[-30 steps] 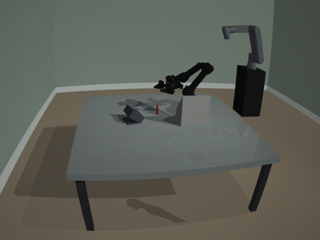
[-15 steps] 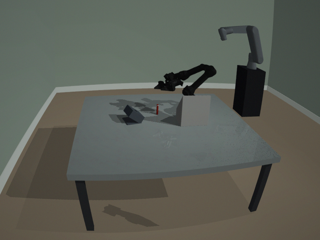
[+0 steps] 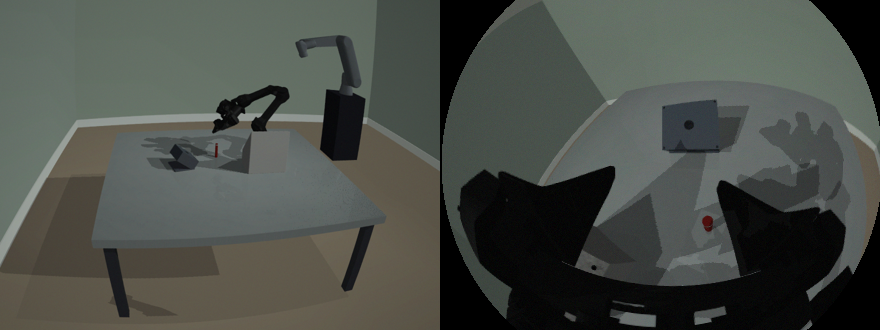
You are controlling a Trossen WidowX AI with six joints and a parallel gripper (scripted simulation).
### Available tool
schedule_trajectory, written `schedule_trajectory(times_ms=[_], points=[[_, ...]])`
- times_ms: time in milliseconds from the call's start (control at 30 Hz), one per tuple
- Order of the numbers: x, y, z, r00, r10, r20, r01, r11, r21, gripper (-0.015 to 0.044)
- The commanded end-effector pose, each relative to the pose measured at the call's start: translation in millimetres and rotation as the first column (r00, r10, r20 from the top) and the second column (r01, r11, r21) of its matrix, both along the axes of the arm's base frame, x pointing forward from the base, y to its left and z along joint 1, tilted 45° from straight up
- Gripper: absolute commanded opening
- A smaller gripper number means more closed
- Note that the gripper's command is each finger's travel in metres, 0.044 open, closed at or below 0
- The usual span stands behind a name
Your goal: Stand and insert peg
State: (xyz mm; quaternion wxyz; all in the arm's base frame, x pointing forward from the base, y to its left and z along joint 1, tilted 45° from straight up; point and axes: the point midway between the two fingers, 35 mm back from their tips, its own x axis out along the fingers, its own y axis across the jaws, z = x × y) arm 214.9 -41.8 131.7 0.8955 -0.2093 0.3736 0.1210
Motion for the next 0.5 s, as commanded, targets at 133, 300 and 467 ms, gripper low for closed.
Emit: schedule_trajectory(times_ms=[133,300,467], points=[[0.0,-5.1,-17.6,0.967,-0.122,-0.222,0.116,0.992,-0.04,0.044],[-2.8,-10.1,-25.0,0.918,-0.21,-0.336,0.182,0.977,-0.113,0.044],[-4.8,-15.5,-29.1,0.857,-0.3,-0.418,0.226,0.949,-0.219,0.044]])
